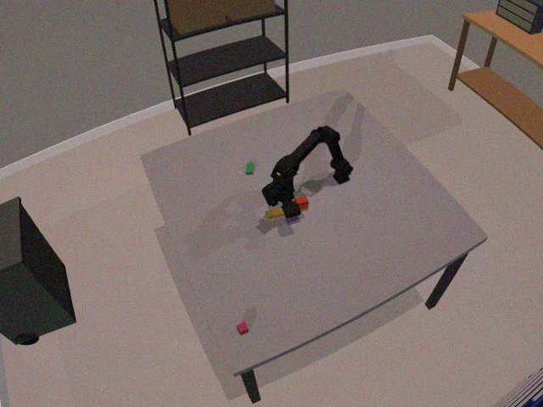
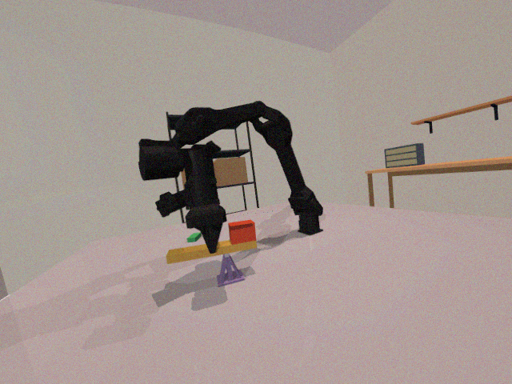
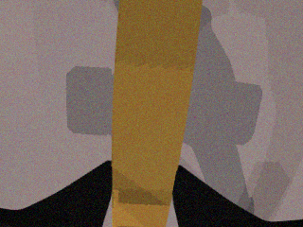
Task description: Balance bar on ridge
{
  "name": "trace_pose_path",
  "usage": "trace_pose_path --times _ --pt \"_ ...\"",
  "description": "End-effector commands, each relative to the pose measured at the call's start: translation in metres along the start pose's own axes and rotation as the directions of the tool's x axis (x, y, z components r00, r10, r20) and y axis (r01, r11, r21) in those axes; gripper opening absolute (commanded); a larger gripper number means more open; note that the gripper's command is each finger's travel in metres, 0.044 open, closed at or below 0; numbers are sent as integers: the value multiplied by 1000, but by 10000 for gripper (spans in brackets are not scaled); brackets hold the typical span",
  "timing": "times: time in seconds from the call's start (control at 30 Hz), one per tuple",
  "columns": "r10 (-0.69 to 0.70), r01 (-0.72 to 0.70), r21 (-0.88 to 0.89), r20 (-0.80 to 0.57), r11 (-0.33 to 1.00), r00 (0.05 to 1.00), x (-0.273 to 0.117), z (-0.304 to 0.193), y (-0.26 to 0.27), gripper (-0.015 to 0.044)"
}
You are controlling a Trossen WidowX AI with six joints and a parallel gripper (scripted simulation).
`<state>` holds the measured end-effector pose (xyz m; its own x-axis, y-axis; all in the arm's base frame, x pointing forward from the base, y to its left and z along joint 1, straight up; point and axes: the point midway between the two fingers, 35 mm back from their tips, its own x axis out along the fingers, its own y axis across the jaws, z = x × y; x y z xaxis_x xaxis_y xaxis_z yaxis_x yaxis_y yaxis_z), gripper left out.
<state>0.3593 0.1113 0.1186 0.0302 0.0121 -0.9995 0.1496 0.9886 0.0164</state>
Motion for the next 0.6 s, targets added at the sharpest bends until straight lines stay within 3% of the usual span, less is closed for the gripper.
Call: trace_pose_path --times 0.0,0.57 --pt "-2 2 0 2 1000 1000 1 0 0 0" --pt "-2 2 0 2 1000 1000 2 0 0 0"
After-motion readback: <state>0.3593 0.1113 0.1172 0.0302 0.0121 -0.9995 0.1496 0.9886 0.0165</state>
